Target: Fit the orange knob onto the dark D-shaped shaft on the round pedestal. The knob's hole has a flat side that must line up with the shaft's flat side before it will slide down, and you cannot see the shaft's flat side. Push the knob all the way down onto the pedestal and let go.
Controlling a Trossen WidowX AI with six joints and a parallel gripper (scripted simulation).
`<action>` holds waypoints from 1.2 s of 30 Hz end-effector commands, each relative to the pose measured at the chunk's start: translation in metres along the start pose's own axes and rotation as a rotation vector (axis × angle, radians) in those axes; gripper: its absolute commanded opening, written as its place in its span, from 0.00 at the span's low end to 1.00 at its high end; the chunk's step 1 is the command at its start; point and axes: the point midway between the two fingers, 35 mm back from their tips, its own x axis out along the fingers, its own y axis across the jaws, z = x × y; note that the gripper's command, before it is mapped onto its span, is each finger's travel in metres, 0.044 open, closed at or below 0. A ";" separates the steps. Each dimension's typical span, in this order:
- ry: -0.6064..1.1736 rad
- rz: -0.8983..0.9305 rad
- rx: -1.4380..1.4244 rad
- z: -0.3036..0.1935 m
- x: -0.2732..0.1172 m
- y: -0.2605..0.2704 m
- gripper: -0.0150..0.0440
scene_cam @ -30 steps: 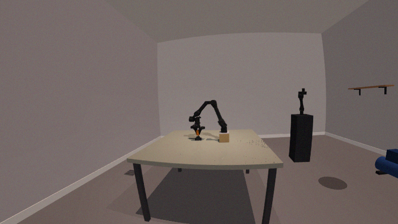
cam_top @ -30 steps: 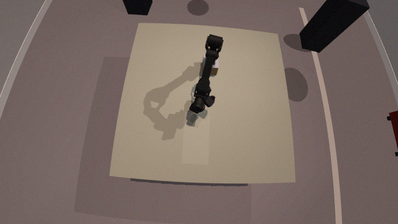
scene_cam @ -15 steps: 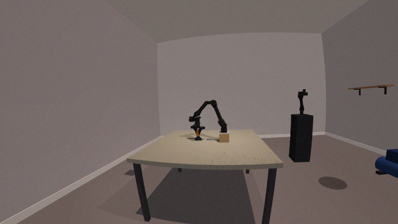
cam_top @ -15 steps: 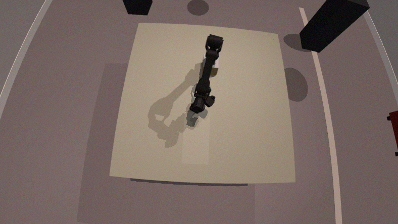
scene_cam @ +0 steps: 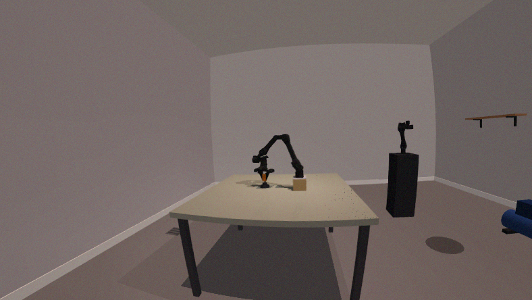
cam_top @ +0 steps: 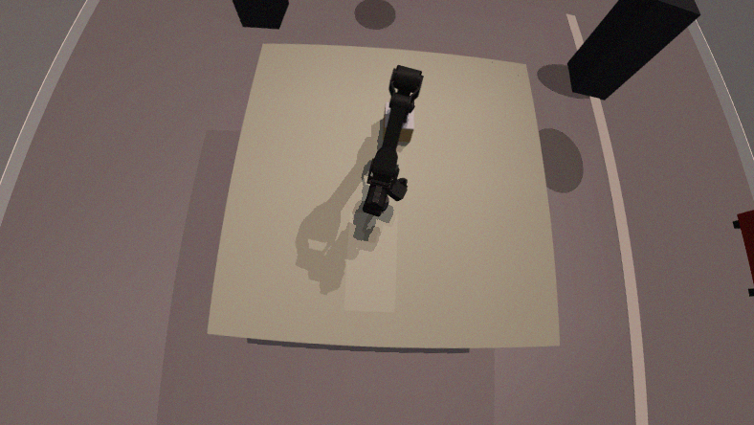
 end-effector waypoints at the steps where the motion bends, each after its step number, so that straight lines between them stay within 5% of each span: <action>1: -0.003 -0.003 -0.038 0.000 0.000 -0.001 0.25; 36: -0.003 -0.003 -0.038 0.001 0.001 0.000 0.25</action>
